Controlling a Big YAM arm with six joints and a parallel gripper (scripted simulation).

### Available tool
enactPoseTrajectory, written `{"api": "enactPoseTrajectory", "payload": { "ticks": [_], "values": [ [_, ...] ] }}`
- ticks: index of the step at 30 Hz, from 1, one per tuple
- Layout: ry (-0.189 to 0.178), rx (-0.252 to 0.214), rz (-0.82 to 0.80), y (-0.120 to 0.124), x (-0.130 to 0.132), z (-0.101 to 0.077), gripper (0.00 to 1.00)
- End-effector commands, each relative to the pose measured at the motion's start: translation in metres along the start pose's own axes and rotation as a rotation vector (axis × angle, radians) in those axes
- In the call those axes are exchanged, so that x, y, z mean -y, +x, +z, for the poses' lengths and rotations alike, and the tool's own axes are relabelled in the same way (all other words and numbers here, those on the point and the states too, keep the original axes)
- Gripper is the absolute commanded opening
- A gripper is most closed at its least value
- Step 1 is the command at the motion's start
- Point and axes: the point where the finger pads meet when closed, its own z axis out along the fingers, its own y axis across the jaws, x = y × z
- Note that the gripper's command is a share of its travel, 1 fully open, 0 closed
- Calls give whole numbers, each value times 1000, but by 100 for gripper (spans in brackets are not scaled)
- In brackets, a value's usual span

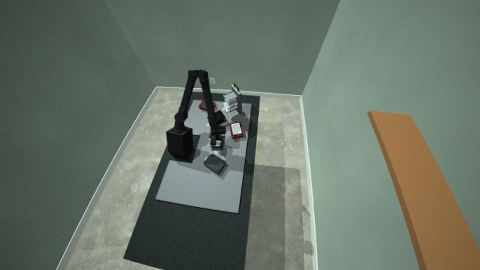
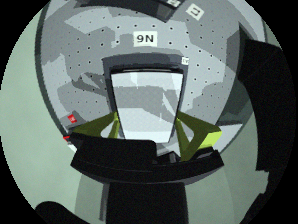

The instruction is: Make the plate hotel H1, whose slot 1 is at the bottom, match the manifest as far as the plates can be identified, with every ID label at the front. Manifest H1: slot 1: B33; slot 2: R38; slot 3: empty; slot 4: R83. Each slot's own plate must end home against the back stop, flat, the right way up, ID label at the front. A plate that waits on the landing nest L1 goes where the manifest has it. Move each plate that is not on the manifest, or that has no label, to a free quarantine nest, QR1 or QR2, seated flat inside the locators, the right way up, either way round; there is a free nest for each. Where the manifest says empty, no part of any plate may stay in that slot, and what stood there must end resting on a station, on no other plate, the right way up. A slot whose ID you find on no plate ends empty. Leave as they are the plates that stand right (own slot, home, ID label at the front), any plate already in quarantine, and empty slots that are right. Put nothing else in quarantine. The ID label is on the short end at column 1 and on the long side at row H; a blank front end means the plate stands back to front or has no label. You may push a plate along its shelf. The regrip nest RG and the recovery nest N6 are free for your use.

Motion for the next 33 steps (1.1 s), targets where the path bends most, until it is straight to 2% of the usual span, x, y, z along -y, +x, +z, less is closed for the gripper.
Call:
{"api": "enactPoseTrajectory", "payload": {
  "ticks": [1,3,5,10,16,17,20,23,24,33],
  "values": [
    [-42,1,-14,4,-17,-4,86],
    [-17,2,-6,2,-9,4,86],
    [-13,3,-3,2,-6,6,86],
    [-24,2,-9,3,-10,6,86],
    [-15,3,-5,2,-7,12,86],
    [-46,2,-7,3,-16,4,86],
    [-15,2,-4,2,-7,15,86],
    [-23,2,-2,0,-8,9,86],
    [-23,2,-2,0,-8,9,100],
    [-23,2,-2,0,-8,9,100]
  ]
}}
